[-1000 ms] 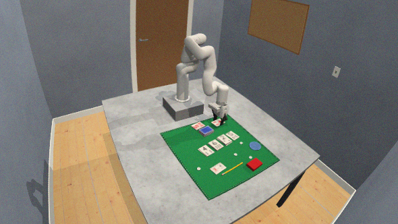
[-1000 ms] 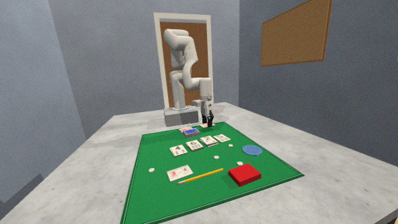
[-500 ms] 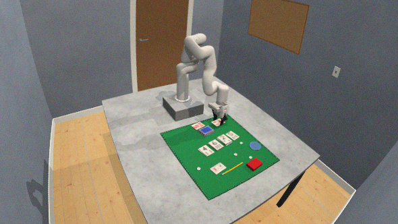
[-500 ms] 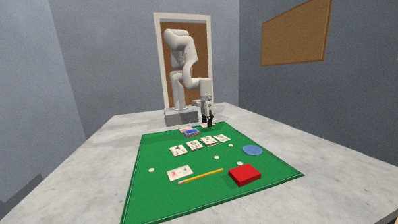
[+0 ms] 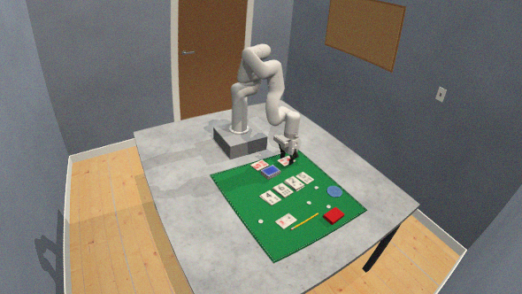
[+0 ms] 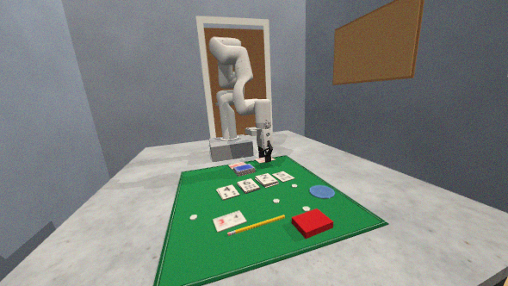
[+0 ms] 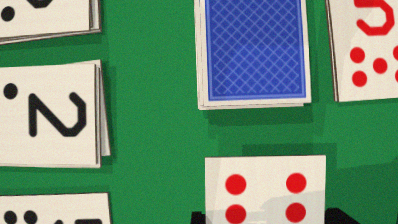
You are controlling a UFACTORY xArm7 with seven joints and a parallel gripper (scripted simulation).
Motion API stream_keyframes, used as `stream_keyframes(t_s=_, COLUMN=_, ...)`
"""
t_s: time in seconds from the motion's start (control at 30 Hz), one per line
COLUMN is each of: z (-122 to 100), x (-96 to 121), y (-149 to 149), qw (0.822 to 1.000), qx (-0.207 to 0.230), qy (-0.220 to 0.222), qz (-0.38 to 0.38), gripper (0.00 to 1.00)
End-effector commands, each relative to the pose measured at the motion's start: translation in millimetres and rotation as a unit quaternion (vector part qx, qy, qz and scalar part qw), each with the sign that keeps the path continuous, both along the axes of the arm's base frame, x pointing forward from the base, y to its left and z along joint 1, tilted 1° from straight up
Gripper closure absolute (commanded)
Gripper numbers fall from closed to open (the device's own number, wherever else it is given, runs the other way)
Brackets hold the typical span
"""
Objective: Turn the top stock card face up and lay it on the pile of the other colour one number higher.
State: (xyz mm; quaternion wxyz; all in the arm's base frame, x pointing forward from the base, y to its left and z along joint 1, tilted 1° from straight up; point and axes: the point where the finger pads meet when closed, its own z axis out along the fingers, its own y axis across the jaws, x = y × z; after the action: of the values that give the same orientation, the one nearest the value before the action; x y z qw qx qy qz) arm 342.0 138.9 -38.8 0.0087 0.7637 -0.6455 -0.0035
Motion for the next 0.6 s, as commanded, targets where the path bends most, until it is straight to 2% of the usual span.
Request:
stream_keyframes(t_s=0.0, z=1, x=6, y=2, qw=1.0, qx=0.0, qy=-0.002, qz=-0.025, gripper=0.26)
stream_keyframes(t_s=0.27, z=1, x=27, y=8, qw=0.99, qx=-0.002, qy=-0.003, qz=-0.142, gripper=0.26)
stream_keyframes(t_s=0.4, z=1, x=42, y=13, qw=0.974, qx=-0.003, qy=-0.004, qz=-0.227, gripper=0.26)
stream_keyframes(t_s=0.47, z=1, x=42, y=13, qw=0.974, qx=-0.003, qy=-0.004, qz=-0.227, gripper=0.26)
stream_keyframes(t_s=0.57, z=1, x=55, y=17, qw=0.955, qx=-0.004, qy=-0.004, qz=-0.296, gripper=0.26)
